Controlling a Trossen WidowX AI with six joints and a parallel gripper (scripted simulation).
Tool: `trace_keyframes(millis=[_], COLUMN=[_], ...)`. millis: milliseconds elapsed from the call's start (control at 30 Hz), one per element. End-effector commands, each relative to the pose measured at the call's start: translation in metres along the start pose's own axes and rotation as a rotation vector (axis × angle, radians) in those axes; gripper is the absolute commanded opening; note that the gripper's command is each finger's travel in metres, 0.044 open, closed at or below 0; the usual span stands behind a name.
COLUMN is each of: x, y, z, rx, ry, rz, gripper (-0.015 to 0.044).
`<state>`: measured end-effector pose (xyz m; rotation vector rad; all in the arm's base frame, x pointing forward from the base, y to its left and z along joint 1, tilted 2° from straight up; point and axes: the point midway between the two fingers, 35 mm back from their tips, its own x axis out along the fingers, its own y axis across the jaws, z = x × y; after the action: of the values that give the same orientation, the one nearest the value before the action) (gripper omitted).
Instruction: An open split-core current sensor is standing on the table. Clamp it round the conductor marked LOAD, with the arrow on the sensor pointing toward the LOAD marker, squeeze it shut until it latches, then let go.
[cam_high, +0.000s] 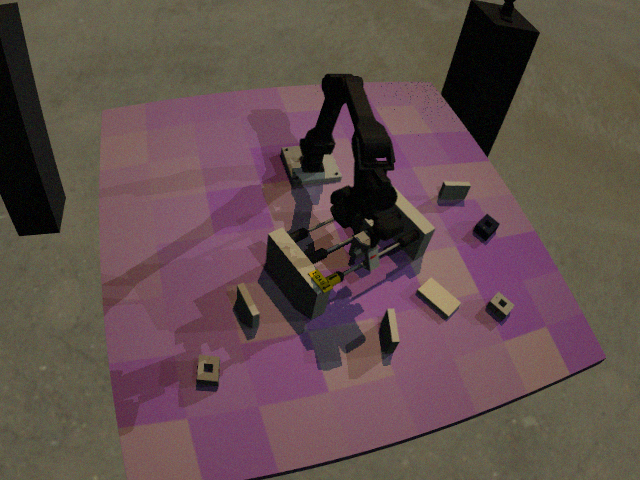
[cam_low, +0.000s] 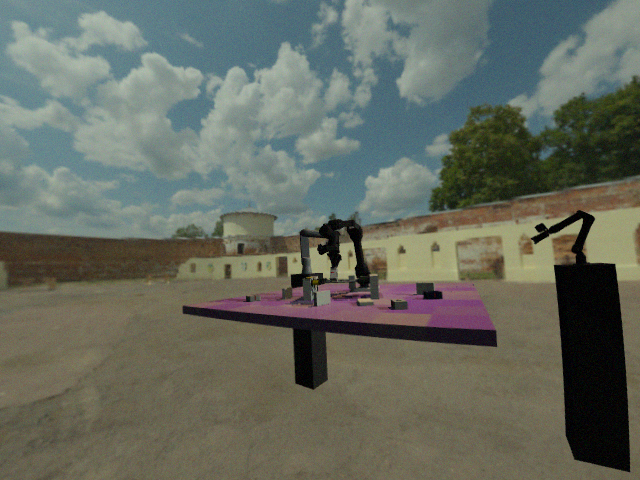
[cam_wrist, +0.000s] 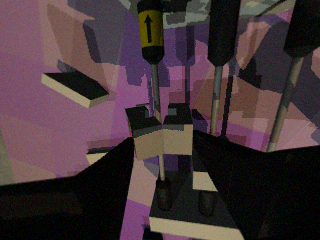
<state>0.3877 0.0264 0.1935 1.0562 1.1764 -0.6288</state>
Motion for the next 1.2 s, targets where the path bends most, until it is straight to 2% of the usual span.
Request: trace_keyframes(millis=[0,667,1167], x=[0.010,0.042,0.037], y=[0.000,-0.001,0.000], z=[-0.001,-0.001,-0.001], rx=[0.005,0.005,0.000], ry=[0.005,0.005,0.004], rz=[-0.002,-0.002,-0.001], gripper=[0.0000,0.0000,0.0000])
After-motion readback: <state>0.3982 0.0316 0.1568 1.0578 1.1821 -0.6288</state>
